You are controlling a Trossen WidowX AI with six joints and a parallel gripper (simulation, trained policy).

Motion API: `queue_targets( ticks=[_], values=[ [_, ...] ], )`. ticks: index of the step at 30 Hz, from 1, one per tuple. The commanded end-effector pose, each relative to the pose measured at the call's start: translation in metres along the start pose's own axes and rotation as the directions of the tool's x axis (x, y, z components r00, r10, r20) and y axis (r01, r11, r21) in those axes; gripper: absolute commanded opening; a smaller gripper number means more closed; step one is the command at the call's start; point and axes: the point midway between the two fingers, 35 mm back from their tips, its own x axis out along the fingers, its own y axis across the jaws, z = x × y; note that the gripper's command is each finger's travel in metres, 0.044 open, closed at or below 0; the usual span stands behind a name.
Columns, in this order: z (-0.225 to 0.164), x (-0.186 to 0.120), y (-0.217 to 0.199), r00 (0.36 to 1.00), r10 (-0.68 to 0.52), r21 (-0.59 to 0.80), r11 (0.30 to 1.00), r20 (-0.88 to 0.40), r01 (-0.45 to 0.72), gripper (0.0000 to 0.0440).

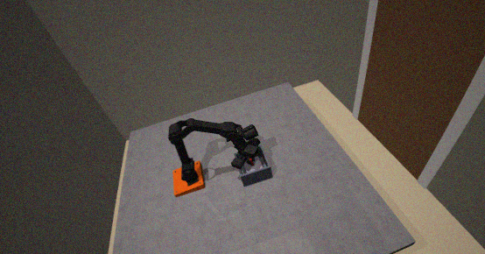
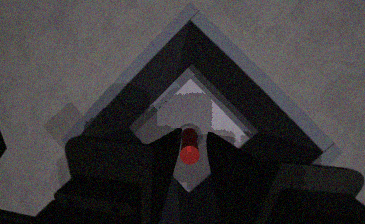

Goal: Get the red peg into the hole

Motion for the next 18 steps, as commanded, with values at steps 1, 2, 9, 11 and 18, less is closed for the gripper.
queue_targets(
  ticks=[1,2,9,11,18],
  values=[
    [0.003,0.005,0.001,1.0,-0.009,-0.022,1.0,-0.01,0.009,0.0139],
    [0.006,0.005,0.003,1.0,-0.009,-0.025,1.0,-0.006,0.009,0.0144],
    [0.027,0.009,0.015,1.0,0.002,-0.051,0.999,0.018,-0.001,0.028],
    [0.033,0.009,0.017,1.0,0.002,-0.057,0.998,0.026,-0.001,0.0326],
    [0.058,0.005,0.025,0.997,0.02,-0.064,0.998,0.076,-0.016,0.044]
  ],
)
